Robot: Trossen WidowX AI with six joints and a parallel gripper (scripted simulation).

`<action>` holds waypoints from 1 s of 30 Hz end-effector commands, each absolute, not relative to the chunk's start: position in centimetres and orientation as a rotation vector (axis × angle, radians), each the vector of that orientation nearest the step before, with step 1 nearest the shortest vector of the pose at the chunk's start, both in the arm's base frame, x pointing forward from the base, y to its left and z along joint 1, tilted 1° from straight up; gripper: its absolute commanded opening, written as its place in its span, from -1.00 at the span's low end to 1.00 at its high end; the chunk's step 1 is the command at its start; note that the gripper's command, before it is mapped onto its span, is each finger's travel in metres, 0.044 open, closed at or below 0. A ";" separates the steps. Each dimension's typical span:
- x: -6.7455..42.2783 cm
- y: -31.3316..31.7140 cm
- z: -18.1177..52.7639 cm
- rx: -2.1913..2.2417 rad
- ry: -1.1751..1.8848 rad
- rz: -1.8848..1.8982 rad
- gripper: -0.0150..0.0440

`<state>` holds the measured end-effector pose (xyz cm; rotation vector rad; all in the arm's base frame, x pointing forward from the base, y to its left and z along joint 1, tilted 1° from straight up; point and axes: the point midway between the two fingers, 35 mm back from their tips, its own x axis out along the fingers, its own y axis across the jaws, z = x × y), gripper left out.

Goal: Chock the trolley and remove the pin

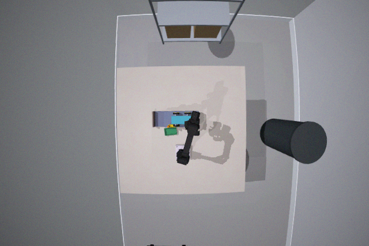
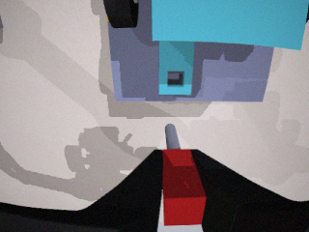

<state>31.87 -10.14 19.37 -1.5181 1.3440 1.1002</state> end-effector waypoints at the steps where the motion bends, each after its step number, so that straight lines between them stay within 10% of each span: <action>1: 30.8 -10.4 19.4 -1.523 1.338 1.100 -0.49; 30: 23.9 -10.4 18.9 -1.521 1.342 1.104 -0.49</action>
